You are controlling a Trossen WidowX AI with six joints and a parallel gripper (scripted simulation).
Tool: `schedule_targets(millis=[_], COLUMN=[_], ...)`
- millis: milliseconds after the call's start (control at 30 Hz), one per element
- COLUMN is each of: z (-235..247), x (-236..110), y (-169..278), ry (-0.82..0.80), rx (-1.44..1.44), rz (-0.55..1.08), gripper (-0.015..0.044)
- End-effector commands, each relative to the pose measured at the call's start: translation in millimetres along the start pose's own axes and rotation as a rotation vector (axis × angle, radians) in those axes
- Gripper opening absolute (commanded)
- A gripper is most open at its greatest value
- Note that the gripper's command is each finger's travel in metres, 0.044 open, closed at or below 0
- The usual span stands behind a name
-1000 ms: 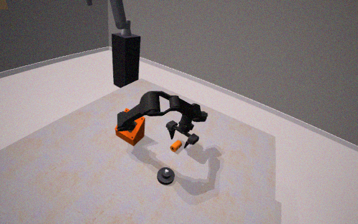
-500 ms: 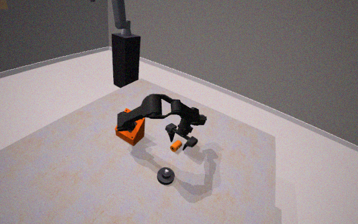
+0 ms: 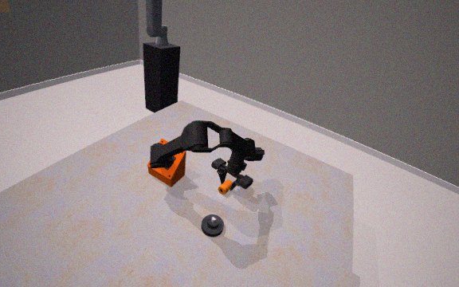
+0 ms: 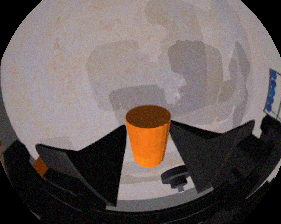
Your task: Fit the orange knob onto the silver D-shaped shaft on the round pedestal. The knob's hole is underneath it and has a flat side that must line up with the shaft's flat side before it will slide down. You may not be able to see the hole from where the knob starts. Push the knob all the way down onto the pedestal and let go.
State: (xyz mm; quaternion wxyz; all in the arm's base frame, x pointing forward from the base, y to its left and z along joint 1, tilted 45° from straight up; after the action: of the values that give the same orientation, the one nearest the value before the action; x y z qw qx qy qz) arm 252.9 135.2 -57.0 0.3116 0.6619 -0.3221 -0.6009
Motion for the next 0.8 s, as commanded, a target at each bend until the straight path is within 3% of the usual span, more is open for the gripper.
schedule_targets(millis=[0, 333, 767], z=[0.1, 0.1, 1.7], x=[0.7, -0.1, -4.5], y=[-0.2, 2.1, 34.7], ry=[0.002, 0.002, 0.013], rx=[-0.003, -0.002, -0.001], rz=[0.002, -0.016, -0.254], gripper=[0.0213, 0.0179, 0.0179])
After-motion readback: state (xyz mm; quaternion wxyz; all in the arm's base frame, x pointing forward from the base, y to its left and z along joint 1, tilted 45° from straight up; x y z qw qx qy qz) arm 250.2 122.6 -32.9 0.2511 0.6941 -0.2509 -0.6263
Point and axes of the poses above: the point midway between the two fingers, 35 mm back from their tips, its own x axis out along the fingers, its own z axis across the jaws, y = z × x, the point moved 8 cm from there along -x, back along the fingers, and after that the axes turned 3 degrees about -x, right-handed, at the moved point
